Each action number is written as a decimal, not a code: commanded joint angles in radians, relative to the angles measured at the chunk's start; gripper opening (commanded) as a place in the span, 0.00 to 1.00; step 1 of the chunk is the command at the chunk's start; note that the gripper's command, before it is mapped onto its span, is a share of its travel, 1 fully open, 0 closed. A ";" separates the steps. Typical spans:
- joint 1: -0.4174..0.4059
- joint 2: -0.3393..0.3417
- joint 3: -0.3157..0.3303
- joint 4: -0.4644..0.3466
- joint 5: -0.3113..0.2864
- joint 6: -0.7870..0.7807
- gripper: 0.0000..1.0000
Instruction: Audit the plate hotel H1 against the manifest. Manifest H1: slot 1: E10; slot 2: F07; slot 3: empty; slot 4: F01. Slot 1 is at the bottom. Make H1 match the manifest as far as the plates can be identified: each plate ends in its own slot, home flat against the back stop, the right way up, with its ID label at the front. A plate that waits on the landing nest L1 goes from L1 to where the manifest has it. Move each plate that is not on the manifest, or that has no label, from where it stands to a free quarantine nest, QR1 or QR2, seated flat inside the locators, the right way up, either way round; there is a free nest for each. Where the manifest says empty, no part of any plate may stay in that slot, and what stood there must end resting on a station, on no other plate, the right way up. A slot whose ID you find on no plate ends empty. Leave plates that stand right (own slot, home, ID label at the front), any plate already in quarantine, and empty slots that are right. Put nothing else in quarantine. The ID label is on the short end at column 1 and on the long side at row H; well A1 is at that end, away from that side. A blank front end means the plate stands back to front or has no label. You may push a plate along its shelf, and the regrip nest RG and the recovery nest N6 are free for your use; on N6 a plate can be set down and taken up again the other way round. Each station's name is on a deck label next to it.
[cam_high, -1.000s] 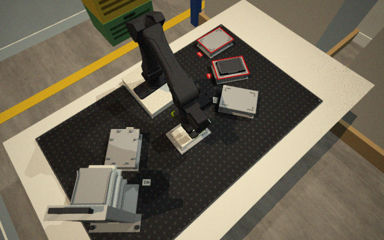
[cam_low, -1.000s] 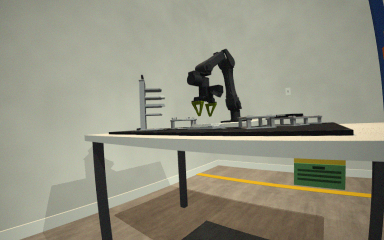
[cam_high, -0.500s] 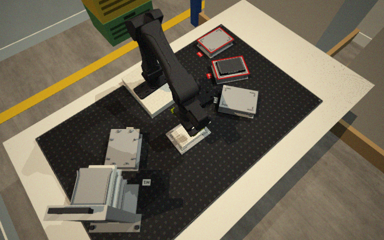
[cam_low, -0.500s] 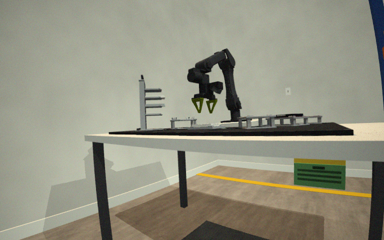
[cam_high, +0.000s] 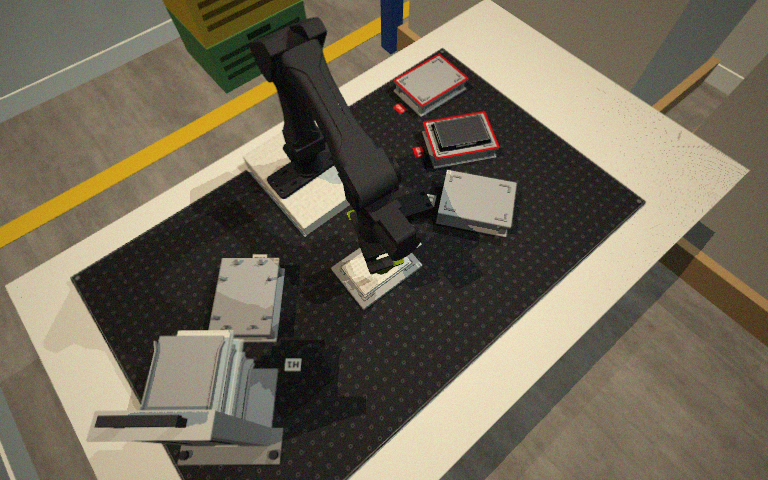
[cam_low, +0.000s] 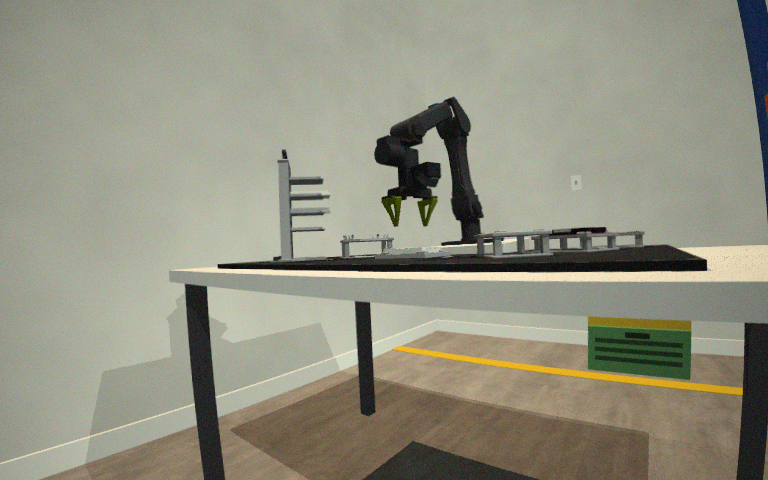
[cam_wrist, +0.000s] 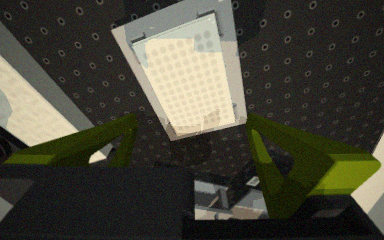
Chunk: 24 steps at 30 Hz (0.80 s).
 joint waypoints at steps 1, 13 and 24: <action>0.001 -0.005 0.006 -0.002 -0.003 0.072 1.00; 0.000 -0.005 0.006 -0.002 -0.003 0.312 1.00; 0.001 -0.005 0.006 -0.002 -0.003 0.492 1.00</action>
